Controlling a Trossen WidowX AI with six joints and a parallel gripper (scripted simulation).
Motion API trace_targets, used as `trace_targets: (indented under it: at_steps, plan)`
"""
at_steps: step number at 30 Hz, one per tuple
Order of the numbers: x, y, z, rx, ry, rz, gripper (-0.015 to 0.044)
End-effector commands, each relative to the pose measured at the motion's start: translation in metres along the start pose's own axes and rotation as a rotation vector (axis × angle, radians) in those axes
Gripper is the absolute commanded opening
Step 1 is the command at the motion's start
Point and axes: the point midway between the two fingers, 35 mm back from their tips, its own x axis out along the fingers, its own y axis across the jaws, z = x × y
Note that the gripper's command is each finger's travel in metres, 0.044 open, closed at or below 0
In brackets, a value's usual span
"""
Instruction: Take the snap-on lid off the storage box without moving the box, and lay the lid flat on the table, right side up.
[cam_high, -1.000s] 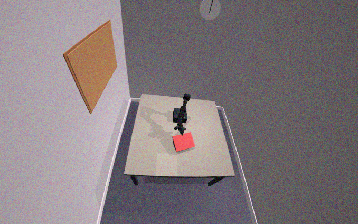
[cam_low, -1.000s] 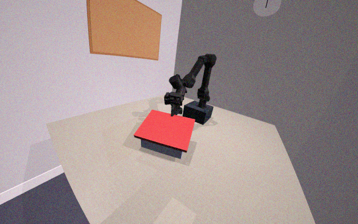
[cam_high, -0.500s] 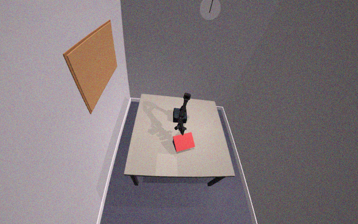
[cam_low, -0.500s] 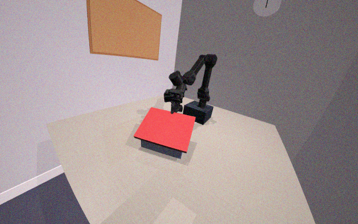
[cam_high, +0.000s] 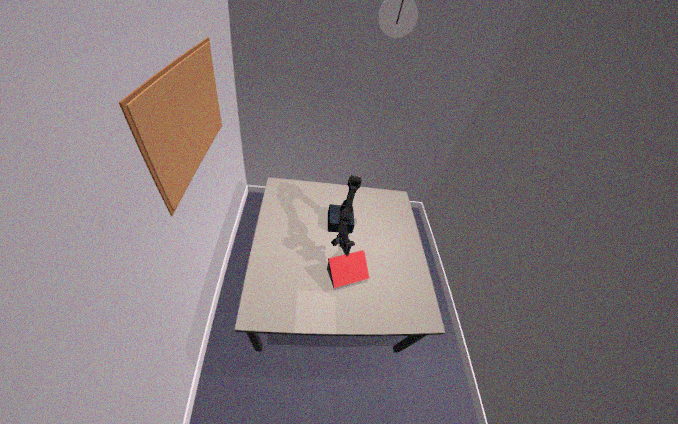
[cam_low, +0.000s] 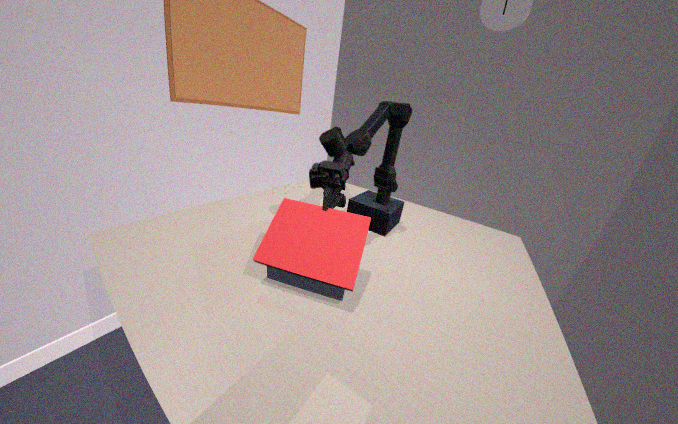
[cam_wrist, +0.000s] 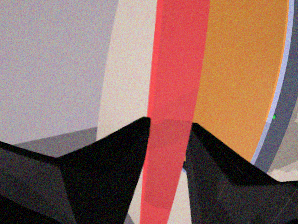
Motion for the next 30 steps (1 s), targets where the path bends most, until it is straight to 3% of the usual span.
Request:
trace_targets:
  at_steps: [1,30]
  plan:
    - [-0.001,0.012,0.001,0.0,-0.004,0.006,0.0]
    - [-0.016,0.049,0.001,0.0,-0.004,0.008,0.0]
